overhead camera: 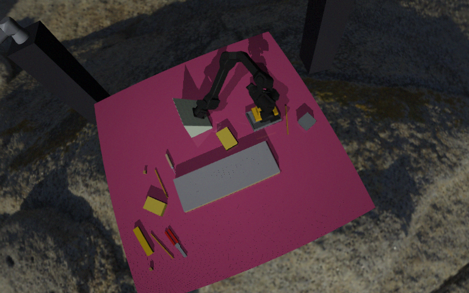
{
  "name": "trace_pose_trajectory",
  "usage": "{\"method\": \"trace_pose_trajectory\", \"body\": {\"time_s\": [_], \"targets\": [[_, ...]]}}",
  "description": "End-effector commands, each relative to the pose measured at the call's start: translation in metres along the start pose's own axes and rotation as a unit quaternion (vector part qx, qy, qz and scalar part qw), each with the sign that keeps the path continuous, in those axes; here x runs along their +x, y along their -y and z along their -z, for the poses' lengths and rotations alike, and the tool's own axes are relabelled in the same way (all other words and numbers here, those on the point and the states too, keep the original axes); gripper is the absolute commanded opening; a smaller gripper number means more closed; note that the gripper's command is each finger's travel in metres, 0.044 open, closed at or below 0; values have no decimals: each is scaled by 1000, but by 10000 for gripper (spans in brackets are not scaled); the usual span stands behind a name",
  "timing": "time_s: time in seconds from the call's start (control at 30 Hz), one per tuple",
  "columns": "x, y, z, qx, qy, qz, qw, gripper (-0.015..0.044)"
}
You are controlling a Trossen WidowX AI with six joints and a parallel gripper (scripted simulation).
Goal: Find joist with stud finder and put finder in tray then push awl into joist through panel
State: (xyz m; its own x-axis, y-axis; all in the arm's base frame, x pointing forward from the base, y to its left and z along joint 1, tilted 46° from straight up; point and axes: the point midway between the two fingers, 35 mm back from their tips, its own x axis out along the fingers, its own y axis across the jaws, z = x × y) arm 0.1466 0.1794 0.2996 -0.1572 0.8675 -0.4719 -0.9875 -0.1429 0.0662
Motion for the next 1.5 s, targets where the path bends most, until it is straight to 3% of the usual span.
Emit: {"method": "trace_pose_trajectory", "body": {"time_s": [0.0, 1.47], "targets": [[3, -23, -4, -30, 11, -14, 999, 0], [46, -24, 12, -41, -5, -19, 999, 0]]}}
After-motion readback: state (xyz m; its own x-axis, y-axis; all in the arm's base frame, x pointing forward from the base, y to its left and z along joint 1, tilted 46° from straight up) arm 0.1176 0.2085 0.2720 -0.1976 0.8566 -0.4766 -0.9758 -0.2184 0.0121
